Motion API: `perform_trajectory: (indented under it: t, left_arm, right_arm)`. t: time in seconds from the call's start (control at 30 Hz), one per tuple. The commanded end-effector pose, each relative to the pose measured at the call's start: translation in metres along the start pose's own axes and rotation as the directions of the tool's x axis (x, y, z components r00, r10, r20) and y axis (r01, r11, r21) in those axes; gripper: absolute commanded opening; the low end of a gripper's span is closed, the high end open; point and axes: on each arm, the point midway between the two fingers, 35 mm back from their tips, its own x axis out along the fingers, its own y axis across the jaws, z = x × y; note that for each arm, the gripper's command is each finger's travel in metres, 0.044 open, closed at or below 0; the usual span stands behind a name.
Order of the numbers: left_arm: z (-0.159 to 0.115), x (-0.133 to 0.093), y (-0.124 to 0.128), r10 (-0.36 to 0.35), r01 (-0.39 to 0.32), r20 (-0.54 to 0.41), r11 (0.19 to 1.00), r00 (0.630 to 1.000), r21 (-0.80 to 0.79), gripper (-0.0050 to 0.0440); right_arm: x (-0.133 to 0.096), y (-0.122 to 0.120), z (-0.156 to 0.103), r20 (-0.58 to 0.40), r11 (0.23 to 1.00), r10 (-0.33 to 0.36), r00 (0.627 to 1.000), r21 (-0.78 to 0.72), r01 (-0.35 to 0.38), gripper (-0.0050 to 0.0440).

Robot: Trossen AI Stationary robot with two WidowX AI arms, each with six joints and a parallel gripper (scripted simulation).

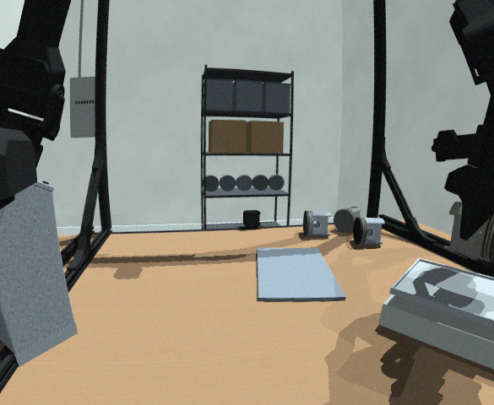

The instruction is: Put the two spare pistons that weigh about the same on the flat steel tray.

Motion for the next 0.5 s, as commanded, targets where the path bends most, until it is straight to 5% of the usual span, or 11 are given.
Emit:
perform_trajectory:
  t: [0.0, 0.47]
  left_arm:
    - [-0.001, 0.009, -0.002, -0.007, 0.007, 0.002, 1.0, 1.0, -0.008, 0.0158]
    - [-0.002, 0.029, -0.001, -0.007, 0.007, 0.002, 1.0, 1.0, -0.008, 0.0158]
  right_arm:
    - [0.0, 0.0, 0.0, -0.001, 1.0, 0.002, 1.0, 0.0, -0.002, 0.044]
    - [0.0, 0.0, 0.0, -0.001, 1.0, 0.002, 1.0, 0.0, -0.002, 0.044]
